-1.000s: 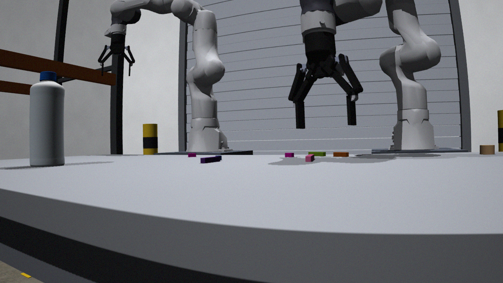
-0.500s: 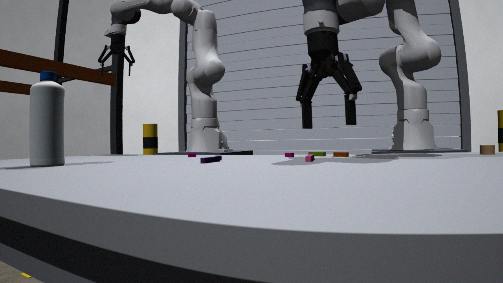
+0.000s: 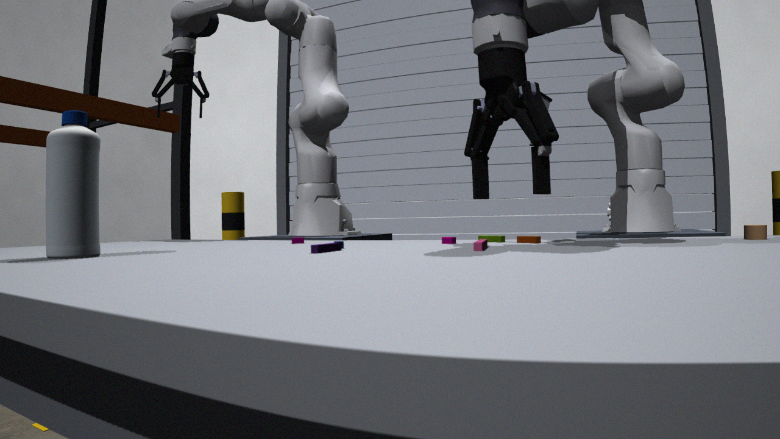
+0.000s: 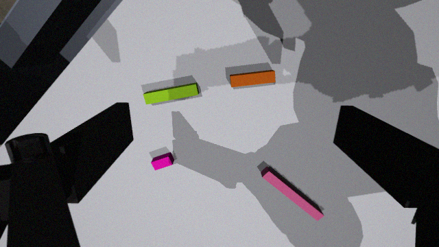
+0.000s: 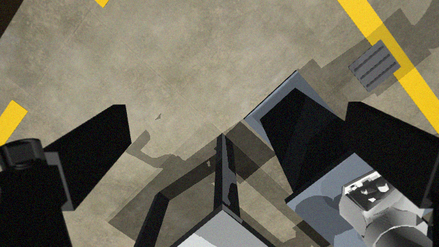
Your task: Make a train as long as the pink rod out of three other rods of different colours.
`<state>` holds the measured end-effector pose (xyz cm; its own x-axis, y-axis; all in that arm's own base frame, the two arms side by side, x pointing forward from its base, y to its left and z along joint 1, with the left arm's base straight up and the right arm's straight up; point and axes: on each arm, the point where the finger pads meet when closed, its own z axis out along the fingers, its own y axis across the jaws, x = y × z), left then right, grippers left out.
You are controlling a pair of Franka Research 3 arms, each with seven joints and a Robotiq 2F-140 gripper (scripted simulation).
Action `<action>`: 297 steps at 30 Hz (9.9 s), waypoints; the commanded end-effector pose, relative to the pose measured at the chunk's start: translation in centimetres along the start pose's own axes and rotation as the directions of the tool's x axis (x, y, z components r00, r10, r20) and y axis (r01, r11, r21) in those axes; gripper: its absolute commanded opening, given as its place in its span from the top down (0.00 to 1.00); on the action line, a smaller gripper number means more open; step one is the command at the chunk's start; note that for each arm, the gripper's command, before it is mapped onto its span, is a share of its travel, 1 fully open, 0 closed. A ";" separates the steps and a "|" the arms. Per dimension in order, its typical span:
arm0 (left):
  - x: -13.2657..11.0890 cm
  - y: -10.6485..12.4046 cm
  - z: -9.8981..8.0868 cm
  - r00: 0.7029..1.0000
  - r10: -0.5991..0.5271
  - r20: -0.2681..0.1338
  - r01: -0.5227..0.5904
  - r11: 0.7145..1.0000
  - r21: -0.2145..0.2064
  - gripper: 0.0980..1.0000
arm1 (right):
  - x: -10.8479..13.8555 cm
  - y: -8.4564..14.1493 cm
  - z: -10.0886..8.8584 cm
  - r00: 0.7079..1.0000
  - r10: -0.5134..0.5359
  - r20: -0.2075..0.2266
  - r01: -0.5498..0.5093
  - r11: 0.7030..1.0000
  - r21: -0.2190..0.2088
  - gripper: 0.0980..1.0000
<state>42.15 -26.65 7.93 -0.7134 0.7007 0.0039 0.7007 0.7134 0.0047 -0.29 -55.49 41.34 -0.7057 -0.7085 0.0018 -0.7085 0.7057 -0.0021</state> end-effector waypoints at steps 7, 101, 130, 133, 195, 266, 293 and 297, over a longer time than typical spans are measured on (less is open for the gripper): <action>-0.1 -0.1 -0.1 0.999 0.034 0.004 -0.034 0.999 0.004 0.00 | -0.1 0.0 0.0 1.000 0.006 0.002 -0.006 1.000 -0.002 0.00; -2.3 2.1 0.1 0.833 -0.554 -0.011 0.554 0.833 0.009 0.00 | -0.1 0.0 0.0 1.000 0.006 0.002 -0.006 1.000 -0.002 0.00; -4.1 3.8 0.2 0.484 -0.875 -0.018 0.875 0.484 0.002 0.00 | -0.1 0.0 0.0 1.000 0.006 0.002 -0.006 1.000 -0.002 0.00; -4.2 3.9 0.2 0.454 -0.891 -0.018 0.891 0.454 0.002 0.00 | -0.1 0.0 0.0 1.000 0.006 0.002 -0.006 1.000 -0.002 0.00; -8.2 7.7 0.0 -0.554 -0.832 -0.007 0.832 -0.554 -0.003 0.00 | -0.1 0.0 0.0 1.000 0.006 0.002 -0.006 1.000 -0.002 0.00; -8.9 8.2 -0.1 -0.682 -0.731 -0.006 0.731 -0.682 0.000 0.00 | -0.1 0.0 0.0 1.000 0.006 0.002 -0.006 1.000 -0.002 0.00; -9.5 7.9 -0.1 -0.729 -0.684 -0.006 0.684 -0.729 -0.001 0.00 | -0.1 0.0 0.0 1.000 0.006 0.002 -0.006 1.000 -0.002 0.00; -10.8 7.1 -0.2 -0.822 -0.569 -0.005 0.569 -0.822 -0.002 0.00 | -0.1 0.0 0.0 1.000 0.006 0.002 -0.006 1.000 -0.002 0.00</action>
<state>55.07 -28.21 8.19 0.0366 -0.9993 0.0035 -0.9993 -0.0366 -0.0118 -0.29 -55.49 41.35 -0.7057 -0.7085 0.0018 -0.7085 0.7057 -0.0021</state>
